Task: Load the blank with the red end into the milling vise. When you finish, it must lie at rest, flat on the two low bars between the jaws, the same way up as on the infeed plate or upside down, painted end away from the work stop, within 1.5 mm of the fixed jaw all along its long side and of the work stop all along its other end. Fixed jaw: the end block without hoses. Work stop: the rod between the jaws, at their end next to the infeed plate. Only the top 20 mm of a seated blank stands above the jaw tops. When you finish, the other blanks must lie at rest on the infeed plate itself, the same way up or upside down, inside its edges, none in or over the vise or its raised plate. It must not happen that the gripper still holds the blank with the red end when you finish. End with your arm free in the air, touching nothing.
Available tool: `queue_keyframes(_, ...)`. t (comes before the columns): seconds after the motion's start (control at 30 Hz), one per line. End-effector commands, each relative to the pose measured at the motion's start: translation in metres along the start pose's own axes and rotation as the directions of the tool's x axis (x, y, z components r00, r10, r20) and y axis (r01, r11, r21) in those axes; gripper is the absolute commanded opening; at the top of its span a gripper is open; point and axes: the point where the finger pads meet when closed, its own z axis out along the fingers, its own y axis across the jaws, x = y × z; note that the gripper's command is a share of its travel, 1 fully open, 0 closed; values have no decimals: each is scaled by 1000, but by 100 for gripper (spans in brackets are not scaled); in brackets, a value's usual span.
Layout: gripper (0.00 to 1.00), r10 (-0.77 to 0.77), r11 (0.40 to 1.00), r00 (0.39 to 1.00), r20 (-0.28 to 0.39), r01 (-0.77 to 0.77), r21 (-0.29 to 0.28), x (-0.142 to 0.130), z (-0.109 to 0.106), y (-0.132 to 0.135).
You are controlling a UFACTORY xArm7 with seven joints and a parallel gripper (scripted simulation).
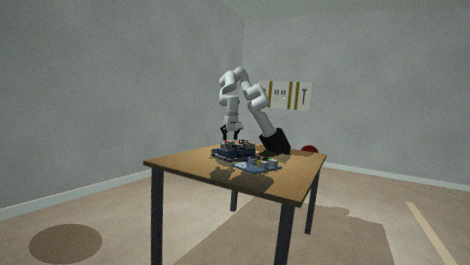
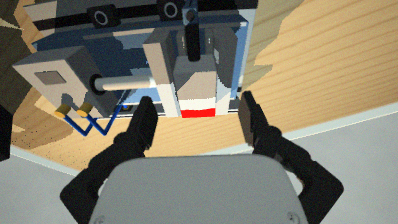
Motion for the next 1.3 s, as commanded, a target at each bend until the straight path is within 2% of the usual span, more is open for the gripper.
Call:
queue_keyframes(0.0, 100, 0, 1000, 1000, -1, 0, -3, 0, -1, 1)
queue_keyframes(1.1, 100, 0, 1000, 1000, -1, 0, -3, 0, -8, 1)
queue_keyframes(1.27, 100, 0, 1000, 1000, -1, 0, -3, 0, -38, 1)
